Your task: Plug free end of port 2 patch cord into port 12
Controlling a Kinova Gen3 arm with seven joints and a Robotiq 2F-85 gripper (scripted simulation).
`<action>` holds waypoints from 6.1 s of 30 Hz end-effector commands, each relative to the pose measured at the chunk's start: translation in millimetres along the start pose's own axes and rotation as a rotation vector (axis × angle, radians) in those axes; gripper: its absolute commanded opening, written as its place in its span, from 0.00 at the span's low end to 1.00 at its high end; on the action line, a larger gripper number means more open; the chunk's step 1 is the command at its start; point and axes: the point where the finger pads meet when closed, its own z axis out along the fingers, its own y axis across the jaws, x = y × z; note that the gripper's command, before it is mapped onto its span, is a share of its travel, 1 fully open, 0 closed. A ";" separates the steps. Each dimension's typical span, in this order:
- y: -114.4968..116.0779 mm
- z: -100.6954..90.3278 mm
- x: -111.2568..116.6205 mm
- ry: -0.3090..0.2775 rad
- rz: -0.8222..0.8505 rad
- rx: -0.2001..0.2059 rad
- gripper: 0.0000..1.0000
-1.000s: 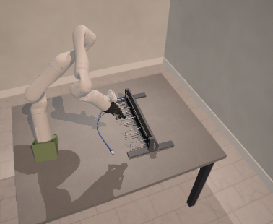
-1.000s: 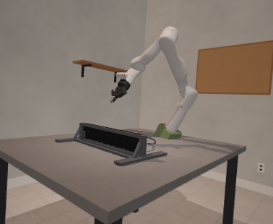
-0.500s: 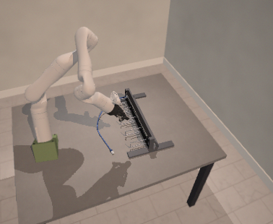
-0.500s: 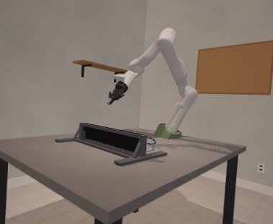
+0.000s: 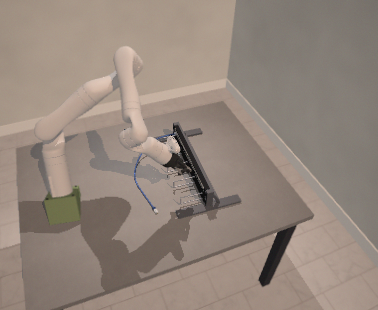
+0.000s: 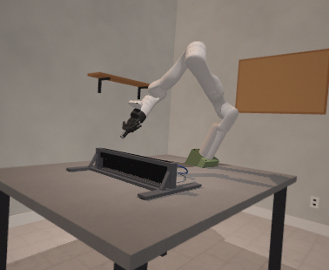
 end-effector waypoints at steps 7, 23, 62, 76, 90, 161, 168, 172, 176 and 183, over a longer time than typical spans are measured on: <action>-1.7 36.7 -7.2 -0.018 -0.004 0.007 0.00; -1.7 38.4 -7.4 -0.019 -0.004 0.007 0.00; -1.7 37.6 -7.2 -0.018 -0.004 0.007 0.00; -1.3 -22.0 -6.1 -0.018 -0.004 0.007 0.00; -0.8 -89.8 -4.9 -0.018 -0.004 0.007 0.00; 25.8 -48.1 -168.8 -0.500 -1.738 0.653 0.00; 25.8 -48.1 -168.8 -0.500 -1.738 0.653 0.00; 25.8 -48.1 -168.8 -0.500 -1.738 0.653 0.00; 25.8 -48.1 -168.8 -0.500 -1.738 0.653 0.00; 25.8 -48.1 -168.8 -0.500 -1.738 0.653 0.00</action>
